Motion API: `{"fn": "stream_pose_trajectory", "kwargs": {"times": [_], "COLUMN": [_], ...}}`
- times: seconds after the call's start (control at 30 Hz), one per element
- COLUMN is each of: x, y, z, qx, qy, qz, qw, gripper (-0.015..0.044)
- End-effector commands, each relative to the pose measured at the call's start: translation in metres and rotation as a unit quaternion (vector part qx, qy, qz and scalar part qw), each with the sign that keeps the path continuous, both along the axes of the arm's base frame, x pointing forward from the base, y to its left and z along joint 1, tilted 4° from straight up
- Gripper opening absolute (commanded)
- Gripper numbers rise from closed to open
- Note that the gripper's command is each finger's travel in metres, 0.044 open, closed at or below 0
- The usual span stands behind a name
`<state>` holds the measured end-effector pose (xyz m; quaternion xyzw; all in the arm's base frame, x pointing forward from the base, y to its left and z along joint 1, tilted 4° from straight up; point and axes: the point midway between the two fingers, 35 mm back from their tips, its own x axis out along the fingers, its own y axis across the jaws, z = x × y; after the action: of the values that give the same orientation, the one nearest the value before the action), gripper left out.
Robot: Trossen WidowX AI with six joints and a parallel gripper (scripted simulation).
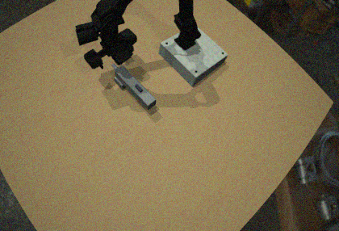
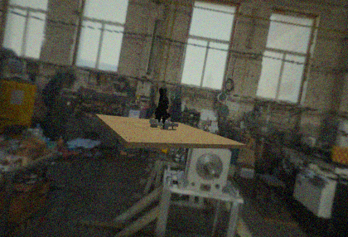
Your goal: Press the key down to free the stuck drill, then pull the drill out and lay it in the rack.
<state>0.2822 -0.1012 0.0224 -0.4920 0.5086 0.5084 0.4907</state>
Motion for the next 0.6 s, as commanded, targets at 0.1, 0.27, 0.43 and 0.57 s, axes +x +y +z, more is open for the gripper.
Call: {"fn": "stream_pose_trajectory", "kwargs": {"times": [0.1,0.27,0.43,0.57], "x": [0.0,0.0,0.0,0.0], "y": [-0.001,0.001,0.003,0.005], "z": [-0.002,-0.008,-0.016,-0.023], "qx": [-0.001,-0.001,-0.001,-0.001], "qy": [0.001,0.001,0.001,0.001], "qz": [0.003,0.003,0.003,0.003], "qw": [1.0,1.0,1.0,1.0], "gripper": [0.044,0.044,0.044,0.044]}}
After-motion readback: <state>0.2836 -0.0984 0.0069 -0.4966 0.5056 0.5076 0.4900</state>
